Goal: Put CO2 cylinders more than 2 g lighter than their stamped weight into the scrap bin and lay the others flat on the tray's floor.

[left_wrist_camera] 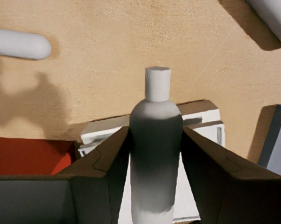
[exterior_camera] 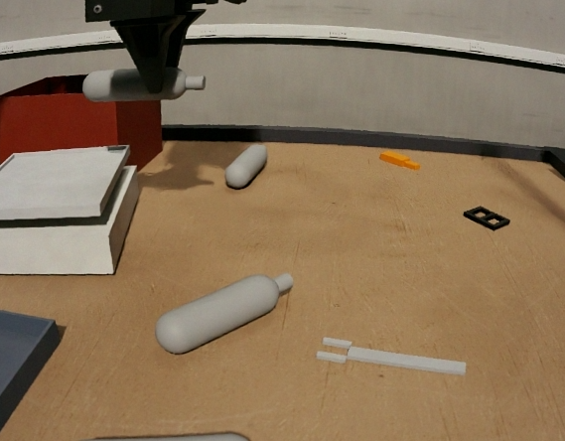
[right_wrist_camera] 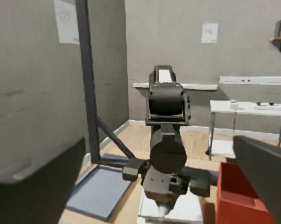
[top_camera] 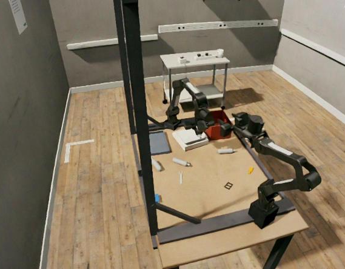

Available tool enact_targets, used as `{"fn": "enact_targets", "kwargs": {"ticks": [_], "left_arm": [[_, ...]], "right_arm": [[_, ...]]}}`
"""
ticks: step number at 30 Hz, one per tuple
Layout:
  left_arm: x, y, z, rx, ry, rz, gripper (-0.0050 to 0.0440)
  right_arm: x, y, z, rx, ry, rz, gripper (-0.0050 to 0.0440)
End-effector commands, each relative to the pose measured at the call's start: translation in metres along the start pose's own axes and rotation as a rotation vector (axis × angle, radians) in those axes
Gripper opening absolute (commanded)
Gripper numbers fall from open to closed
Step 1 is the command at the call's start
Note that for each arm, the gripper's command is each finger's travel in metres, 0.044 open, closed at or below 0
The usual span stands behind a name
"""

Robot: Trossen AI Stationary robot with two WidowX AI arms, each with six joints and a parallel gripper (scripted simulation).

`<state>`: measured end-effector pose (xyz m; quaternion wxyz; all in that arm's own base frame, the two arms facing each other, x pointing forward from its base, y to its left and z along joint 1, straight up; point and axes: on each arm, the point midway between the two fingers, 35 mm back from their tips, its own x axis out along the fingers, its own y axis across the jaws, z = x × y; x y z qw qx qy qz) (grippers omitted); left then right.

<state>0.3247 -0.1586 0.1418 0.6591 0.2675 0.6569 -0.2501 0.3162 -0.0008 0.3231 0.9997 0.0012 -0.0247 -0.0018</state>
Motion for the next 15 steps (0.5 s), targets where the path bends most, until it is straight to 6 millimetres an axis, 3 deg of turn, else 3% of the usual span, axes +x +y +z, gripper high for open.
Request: {"fn": "enact_targets", "kwargs": {"ticks": [1, 4, 9, 15], "left_arm": [[-0.012, 0.001, -0.005, -0.004, -0.035, 0.011, -0.0050], [-0.011, 0.001, -0.008, -0.004, -0.035, 0.011, -0.0050], [-0.006, -0.003, -0.030, -0.002, -0.034, 0.011, -0.0050], [0.002, -0.009, -0.065, -0.001, -0.031, 0.011, -0.0050]], "right_arm": [[-0.002, 0.002, 0.014, 0.000, -0.027, 0.005, 0.0440], [-0.001, 0.001, 0.013, 0.006, -0.012, 0.000, 0.0440], [0.000, 0.001, 0.004, 0.030, 0.114, -0.024, 0.0440], [-0.004, 0.001, 0.023, 0.065, 0.185, -0.069, 0.0440]]}}
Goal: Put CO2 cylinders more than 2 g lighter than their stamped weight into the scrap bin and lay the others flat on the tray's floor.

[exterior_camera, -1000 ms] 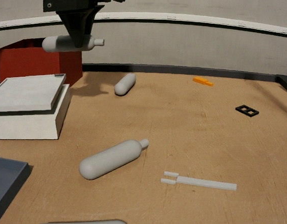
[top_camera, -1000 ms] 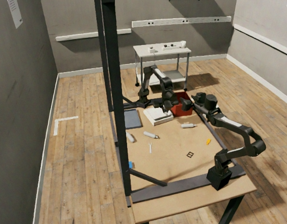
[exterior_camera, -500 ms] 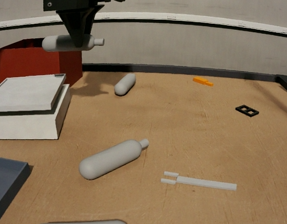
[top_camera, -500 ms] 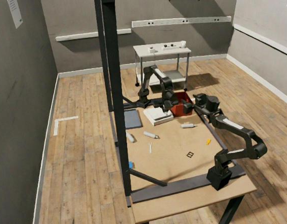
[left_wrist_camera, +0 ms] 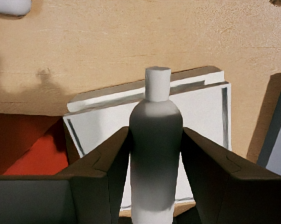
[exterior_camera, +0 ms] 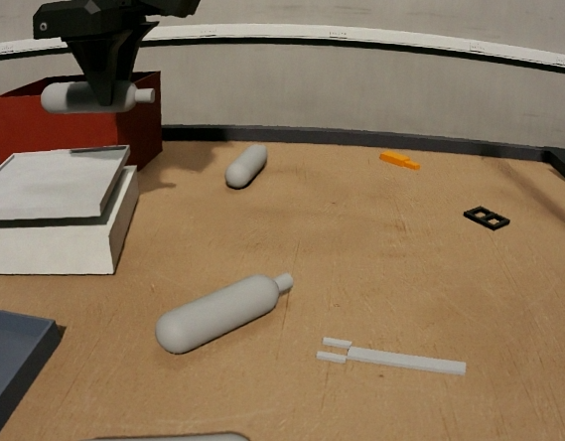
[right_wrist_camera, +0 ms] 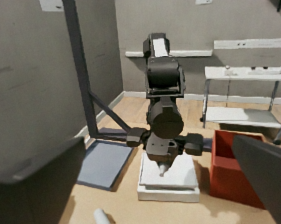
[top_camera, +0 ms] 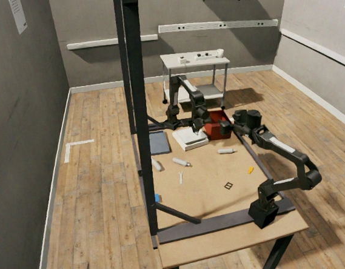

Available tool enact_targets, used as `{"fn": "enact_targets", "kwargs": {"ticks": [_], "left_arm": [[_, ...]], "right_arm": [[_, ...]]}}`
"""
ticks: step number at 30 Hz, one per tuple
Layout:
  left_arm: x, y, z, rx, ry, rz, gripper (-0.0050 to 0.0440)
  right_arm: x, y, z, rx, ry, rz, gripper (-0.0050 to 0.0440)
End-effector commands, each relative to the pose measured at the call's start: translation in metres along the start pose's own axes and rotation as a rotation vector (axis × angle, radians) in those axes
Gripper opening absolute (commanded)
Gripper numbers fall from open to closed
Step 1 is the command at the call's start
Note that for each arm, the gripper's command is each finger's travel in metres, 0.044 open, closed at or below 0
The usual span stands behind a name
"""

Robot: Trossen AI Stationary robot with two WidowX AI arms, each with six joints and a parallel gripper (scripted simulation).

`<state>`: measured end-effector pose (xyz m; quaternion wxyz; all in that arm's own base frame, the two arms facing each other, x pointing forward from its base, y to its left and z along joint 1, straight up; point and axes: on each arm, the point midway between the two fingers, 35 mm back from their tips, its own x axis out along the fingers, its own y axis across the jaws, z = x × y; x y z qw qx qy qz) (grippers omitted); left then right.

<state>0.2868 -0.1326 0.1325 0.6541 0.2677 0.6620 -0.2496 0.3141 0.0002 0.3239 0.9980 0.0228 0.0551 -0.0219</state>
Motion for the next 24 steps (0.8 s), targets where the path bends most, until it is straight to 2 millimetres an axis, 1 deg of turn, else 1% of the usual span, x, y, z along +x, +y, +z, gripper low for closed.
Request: {"fn": "enact_targets", "kwargs": {"ticks": [1, 4, 6, 7, 10, 13, 18, 20, 24], "left_arm": [[-0.006, -0.002, -0.024, -0.001, -0.045, 0.015, -0.0050], [-0.003, -0.004, -0.034, -0.001, -0.044, 0.015, -0.0050], [-0.003, -0.004, -0.034, -0.001, -0.044, 0.015, -0.0050], [-0.002, -0.004, -0.037, -0.001, -0.044, 0.015, -0.0050], [0.000, -0.006, -0.048, -0.001, -0.043, 0.015, -0.0050], [0.002, -0.007, -0.055, 0.000, -0.042, 0.015, -0.0050], [0.004, -0.008, -0.059, 0.001, -0.042, 0.014, -0.0050], [0.011, -0.008, -0.058, 0.000, -0.029, 0.009, -0.0050], [0.014, -0.009, -0.058, 0.000, -0.029, 0.009, -0.0050]], "right_arm": [[-0.006, 0.001, 0.022, 0.028, 0.040, -0.032, 0.0440], [-0.010, 0.001, 0.019, 0.031, 0.095, -0.048, 0.0440], [-0.010, 0.001, 0.019, 0.031, 0.095, -0.048, 0.0440], [-0.013, 0.000, 0.007, 0.025, 0.161, -0.056, 0.0440], [-0.018, -0.001, 0.006, 0.027, 0.213, -0.075, 0.0440], [-0.025, -0.003, -0.001, 0.022, 0.279, -0.091, 0.0440], [-0.037, -0.006, -0.022, 0.002, 0.407, -0.112, 0.0440], [-0.038, -0.006, -0.023, 0.000, 0.416, -0.113, 0.0440], [-0.034, -0.007, -0.023, -0.003, 0.415, -0.111, 0.0440]]}}
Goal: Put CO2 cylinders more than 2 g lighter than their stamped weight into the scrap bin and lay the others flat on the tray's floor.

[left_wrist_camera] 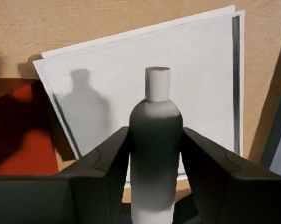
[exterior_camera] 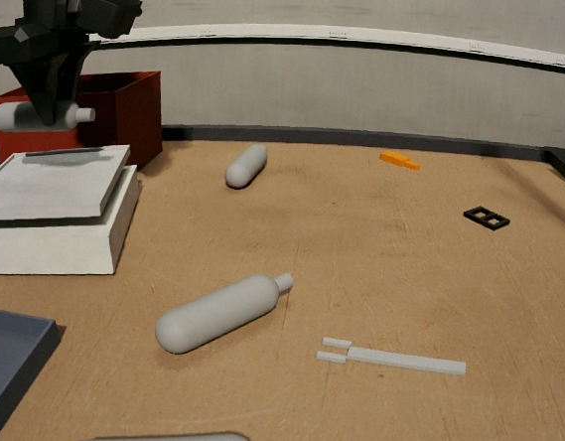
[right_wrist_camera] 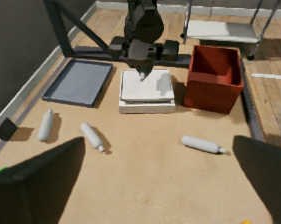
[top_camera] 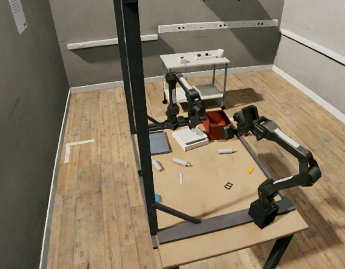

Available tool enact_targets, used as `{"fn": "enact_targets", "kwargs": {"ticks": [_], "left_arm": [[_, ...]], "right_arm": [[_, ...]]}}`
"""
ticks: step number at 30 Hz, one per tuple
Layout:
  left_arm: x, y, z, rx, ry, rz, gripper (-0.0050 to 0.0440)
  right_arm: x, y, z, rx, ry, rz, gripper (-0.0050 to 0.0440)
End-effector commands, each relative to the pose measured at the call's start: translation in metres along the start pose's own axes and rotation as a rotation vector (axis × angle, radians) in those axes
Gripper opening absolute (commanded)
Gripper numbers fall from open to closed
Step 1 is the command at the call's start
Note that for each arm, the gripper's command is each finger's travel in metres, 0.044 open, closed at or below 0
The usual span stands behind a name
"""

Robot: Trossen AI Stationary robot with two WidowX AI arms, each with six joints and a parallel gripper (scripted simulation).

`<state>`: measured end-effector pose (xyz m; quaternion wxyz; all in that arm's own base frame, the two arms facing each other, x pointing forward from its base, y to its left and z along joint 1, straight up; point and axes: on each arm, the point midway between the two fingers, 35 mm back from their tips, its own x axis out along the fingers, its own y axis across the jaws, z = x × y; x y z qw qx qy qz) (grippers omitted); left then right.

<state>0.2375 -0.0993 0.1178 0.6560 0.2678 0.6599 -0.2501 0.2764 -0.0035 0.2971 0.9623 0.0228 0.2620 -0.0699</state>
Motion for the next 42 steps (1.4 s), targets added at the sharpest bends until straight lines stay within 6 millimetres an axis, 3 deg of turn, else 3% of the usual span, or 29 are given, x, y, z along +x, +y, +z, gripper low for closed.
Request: {"fn": "enact_targets", "kwargs": {"ticks": [1, 4, 9, 13, 16, 21, 35, 42], "left_arm": [[-0.001, 0.001, 0.000, -0.001, -0.023, 0.008, -0.0050], [0.005, 0.001, 0.001, -0.001, -0.023, 0.008, -0.0050], [0.017, 0.000, 0.001, 0.000, -0.013, 0.004, -0.0050], [0.017, 0.000, 0.001, -0.001, -0.019, 0.006, -0.0050], [0.016, 0.001, 0.001, -0.001, -0.021, 0.007, -0.0050], [0.014, 0.002, 0.003, -0.001, -0.031, 0.010, -0.0050], [0.016, 0.001, -0.001, -0.001, -0.032, 0.011, -0.0050], [0.033, -0.002, -0.005, -0.001, -0.023, 0.008, -0.0050]], "right_arm": [[0.001, 0.000, 0.008, -0.003, -0.002, -0.002, 0.0440], [0.022, 0.001, 0.014, -0.007, -0.002, 0.005, 0.0440], [0.084, -0.003, 0.023, -0.018, -0.002, 0.020, 0.0440], [0.122, -0.011, 0.024, -0.026, -0.003, 0.029, 0.0440], [0.130, -0.013, 0.024, -0.027, -0.004, 0.031, 0.0440], [0.164, -0.023, 0.020, -0.034, -0.008, 0.040, 0.0440], [0.173, -0.025, 0.014, -0.034, 0.002, 0.042, 0.0440], [0.170, -0.025, 0.015, -0.033, -0.003, 0.040, 0.0440]]}}
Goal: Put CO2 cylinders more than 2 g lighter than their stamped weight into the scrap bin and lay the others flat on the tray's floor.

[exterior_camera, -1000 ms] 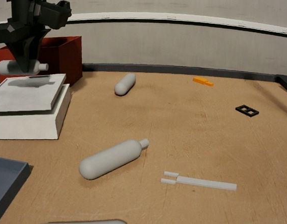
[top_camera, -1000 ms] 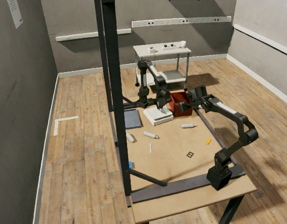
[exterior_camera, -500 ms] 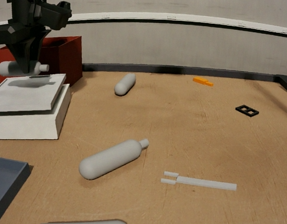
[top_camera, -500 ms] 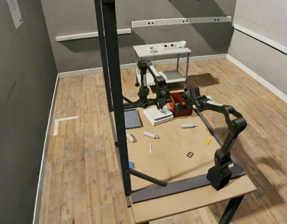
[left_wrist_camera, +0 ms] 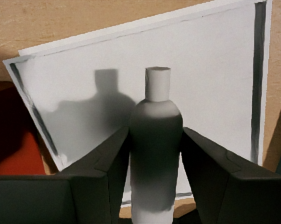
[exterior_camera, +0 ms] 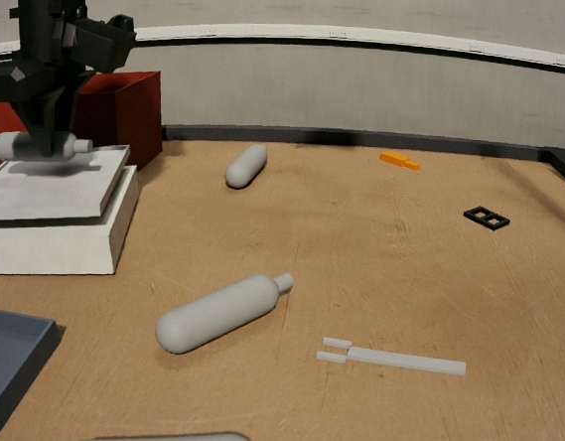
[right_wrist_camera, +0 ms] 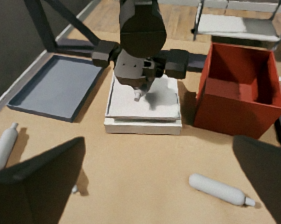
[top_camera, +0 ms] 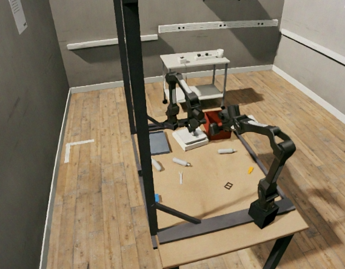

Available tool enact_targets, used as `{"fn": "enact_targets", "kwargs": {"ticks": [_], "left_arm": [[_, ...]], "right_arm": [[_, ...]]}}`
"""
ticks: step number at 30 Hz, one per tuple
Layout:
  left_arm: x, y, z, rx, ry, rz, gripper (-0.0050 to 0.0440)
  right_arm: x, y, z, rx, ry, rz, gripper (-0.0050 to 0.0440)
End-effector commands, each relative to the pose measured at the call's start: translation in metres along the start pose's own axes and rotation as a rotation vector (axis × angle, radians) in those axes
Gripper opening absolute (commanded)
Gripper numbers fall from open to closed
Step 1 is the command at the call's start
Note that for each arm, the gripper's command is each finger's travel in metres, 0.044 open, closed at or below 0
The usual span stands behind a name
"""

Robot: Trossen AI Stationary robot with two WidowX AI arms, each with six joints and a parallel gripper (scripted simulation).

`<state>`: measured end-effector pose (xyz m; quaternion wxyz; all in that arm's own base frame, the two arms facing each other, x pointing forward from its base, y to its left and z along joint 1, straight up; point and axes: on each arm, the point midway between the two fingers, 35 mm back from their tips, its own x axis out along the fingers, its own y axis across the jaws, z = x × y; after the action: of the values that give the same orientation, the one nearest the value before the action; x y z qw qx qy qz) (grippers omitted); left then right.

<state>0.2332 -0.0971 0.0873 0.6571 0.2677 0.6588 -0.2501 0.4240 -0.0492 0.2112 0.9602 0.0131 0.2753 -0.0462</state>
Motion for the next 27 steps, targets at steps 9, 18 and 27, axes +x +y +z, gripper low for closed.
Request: {"fn": "enact_targets", "kwargs": {"ticks": [9, 18, 27], "left_arm": [[0.010, 0.002, 0.005, -0.001, -0.021, 0.007, -0.0050], [0.005, 0.005, 0.011, -0.001, -0.039, 0.014, -0.0050], [0.008, 0.003, 0.008, -0.001, -0.029, 0.010, 0.0024]], "right_arm": [[-0.006, 0.000, 0.011, -0.001, -0.030, 0.000, 0.0440], [-0.006, 0.000, 0.011, -0.001, -0.030, 0.000, 0.0440], [-0.006, 0.000, 0.011, -0.001, -0.030, 0.000, 0.0440]]}}
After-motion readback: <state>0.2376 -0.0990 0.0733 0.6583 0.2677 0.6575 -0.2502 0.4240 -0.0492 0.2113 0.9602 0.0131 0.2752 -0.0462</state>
